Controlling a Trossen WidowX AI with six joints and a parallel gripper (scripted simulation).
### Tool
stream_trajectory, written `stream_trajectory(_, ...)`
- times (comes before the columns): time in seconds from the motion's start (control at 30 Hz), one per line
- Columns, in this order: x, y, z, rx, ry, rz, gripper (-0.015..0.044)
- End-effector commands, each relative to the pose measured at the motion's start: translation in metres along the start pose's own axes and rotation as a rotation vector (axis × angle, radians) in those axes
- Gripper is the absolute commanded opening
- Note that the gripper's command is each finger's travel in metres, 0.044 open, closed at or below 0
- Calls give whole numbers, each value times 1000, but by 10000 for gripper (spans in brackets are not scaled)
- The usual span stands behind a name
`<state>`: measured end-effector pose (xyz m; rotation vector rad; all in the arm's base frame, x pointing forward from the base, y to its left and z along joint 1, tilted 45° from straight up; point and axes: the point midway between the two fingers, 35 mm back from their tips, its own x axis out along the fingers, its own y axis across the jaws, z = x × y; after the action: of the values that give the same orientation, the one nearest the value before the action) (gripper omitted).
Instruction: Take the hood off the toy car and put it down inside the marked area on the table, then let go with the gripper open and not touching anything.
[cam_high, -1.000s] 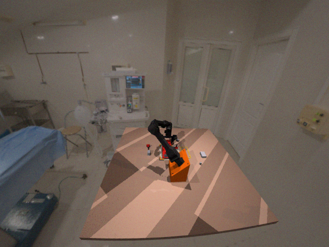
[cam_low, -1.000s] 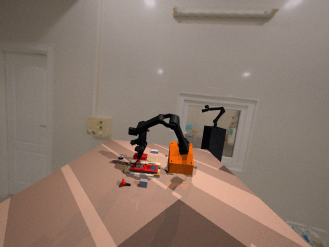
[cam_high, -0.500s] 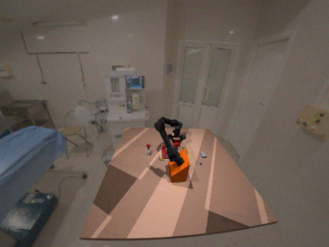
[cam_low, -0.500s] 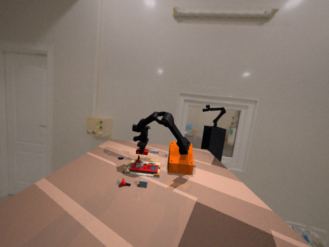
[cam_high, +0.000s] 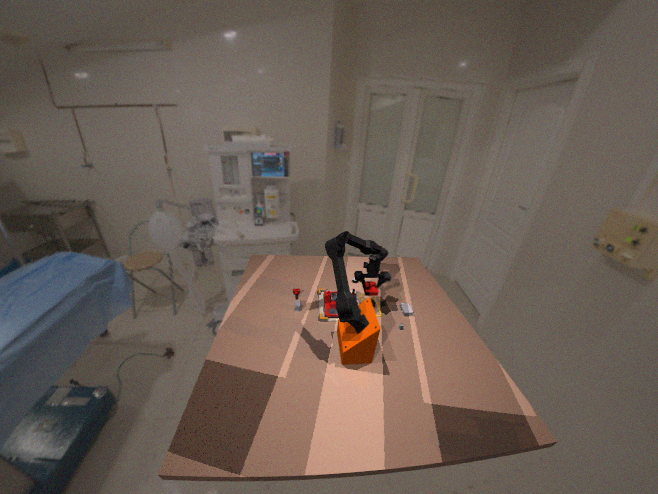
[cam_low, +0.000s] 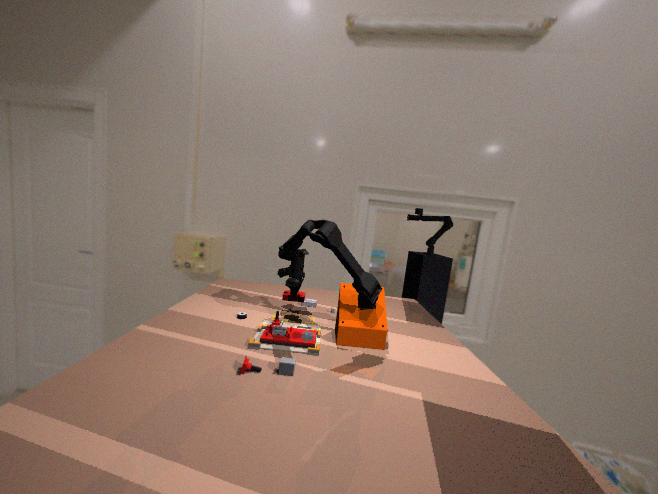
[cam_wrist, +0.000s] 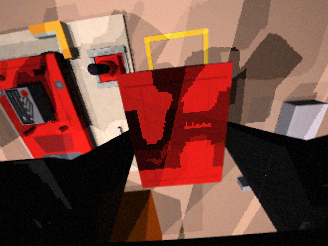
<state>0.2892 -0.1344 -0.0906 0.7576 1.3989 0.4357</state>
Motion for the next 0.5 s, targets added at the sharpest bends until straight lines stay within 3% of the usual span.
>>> stream_trajectory(0.0,-1,-17,-7,-6,-2,3,0)
stream_trajectory(0.47,8,-17,-6,-6,-2,3,0)
